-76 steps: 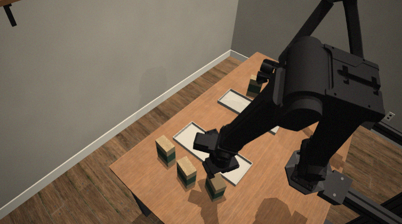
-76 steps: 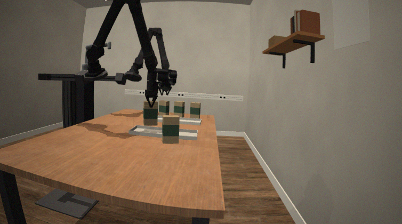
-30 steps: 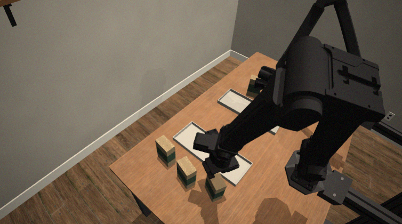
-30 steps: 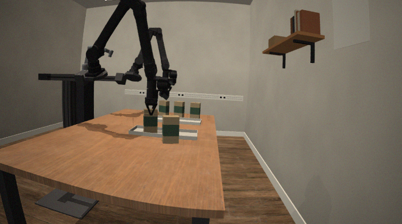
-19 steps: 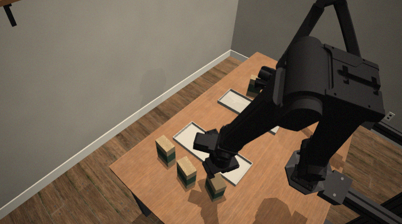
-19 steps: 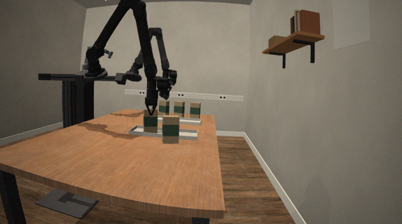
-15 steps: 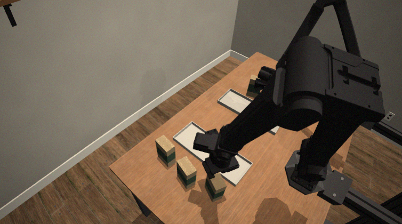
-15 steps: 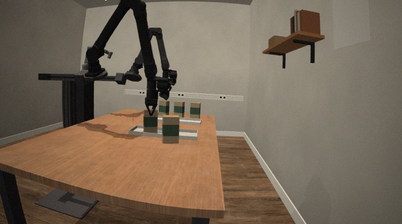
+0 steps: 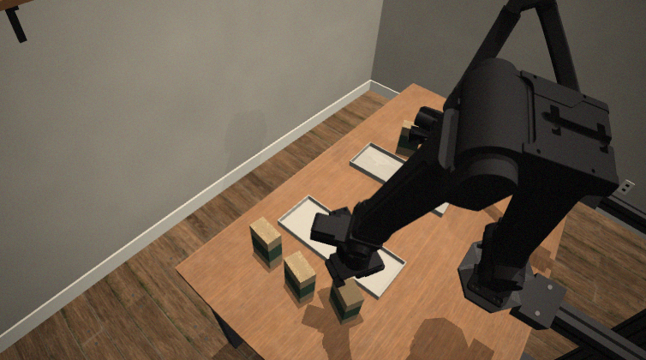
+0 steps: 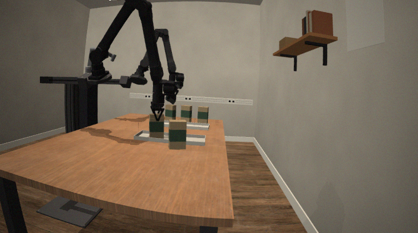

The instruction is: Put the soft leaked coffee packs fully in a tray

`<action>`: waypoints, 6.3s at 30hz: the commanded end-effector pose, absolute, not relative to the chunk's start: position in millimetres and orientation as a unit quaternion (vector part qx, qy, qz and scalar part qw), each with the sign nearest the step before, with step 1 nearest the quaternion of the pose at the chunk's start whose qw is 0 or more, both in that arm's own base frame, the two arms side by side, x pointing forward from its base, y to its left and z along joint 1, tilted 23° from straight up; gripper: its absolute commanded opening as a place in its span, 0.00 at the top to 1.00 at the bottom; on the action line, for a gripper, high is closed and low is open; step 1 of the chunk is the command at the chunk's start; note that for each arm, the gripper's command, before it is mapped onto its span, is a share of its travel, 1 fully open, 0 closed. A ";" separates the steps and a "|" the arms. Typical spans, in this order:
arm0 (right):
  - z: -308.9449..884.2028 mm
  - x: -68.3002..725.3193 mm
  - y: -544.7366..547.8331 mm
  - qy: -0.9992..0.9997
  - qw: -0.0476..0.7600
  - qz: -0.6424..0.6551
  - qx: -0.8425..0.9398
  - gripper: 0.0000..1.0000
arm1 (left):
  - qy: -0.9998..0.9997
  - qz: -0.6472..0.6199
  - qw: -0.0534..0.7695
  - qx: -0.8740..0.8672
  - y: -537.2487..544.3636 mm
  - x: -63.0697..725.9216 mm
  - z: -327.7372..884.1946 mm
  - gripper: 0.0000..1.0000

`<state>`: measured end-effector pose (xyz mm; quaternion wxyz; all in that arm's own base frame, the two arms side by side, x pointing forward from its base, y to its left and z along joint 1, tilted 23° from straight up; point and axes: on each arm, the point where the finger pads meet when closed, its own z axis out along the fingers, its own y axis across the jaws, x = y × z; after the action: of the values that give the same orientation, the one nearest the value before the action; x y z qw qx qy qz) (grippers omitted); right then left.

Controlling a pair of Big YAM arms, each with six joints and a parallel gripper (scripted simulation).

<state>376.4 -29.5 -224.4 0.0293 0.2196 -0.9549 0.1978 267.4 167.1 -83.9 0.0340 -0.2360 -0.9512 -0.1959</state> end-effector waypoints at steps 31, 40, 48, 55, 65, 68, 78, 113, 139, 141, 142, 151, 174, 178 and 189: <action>-201.5 379.7 -16.5 -0.954 0.023 0.199 0.225 0.24 | -0.951 -0.201 0.027 -0.233 168.9 272.9 -80.5 0.24; -148.3 376.5 6.4 -0.954 0.023 0.198 0.225 0.24 | -0.951 -0.201 0.027 -0.233 168.9 272.9 -80.5 0.24; -151.9 370.6 -2.8 -0.956 0.040 0.197 0.213 0.24 | -0.951 -0.201 0.027 -0.233 168.9 272.9 -80.5 0.24; -144.7 383.0 5.2 -0.955 0.021 0.198 0.222 0.24 | -0.951 -0.201 0.027 -0.233 168.9 272.9 -80.5 0.24; -126.3 442.2 -47.7 -0.964 0.018 0.199 0.172 0.24 | -0.951 -0.201 0.027 -0.233 168.9 272.9 -80.5 0.24; -122.9 454.1 -58.2 -0.964 0.019 0.199 0.173 0.24 | -0.955 -0.198 0.028 -0.217 167.1 284.1 -82.3 0.24; -101.4 511.1 -105.4 -0.965 0.017 0.199 0.172 0.24 | -0.968 -0.202 0.011 -0.149 180.5 360.6 -72.0 0.24; -118.2 532.7 -137.0 -0.964 0.014 0.201 0.171 0.24 | -0.968 -0.204 0.005 -0.143 216.1 410.3 -101.4 0.24; -136.1 541.1 -144.7 -0.964 0.009 0.202 0.173 0.24 | -0.968 -0.204 0.006 -0.143 222.1 410.0 -115.2 0.24; -138.5 542.1 -146.9 -0.964 0.007 0.203 0.172 0.24 | -0.968 -0.204 0.006 -0.143 223.2 410.0 -117.8 0.24; -139.8 541.8 -148.8 -0.964 0.007 0.203 0.170 0.24 | -0.968 -0.204 0.006 -0.143 223.8 410.0 -119.1 0.24; -151.2 542.8 -152.5 -0.964 0.007 0.203 0.171 0.24 | -0.968 -0.204 0.007 -0.144 228.8 409.8 -130.4 0.24; -164.6 540.8 -152.9 -0.964 0.009 0.203 0.174 0.24 | -0.968 -0.203 0.008 -0.146 228.3 408.8 -141.0 0.24; -164.6 540.8 -152.9 -0.964 0.009 0.203 0.174 0.24 | -0.968 -0.203 0.008 -0.146 228.3 408.8 -141.0 0.24; -164.6 540.8 -152.9 -0.964 0.009 0.203 0.174 0.77 | -0.968 -0.203 0.008 -0.146 228.3 408.8 -141.0 0.77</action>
<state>529.4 -153.1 -170.7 0.0190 0.1706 -0.9647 0.1999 401.4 224.6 -145.2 0.0148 -0.1468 -0.9687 -0.1996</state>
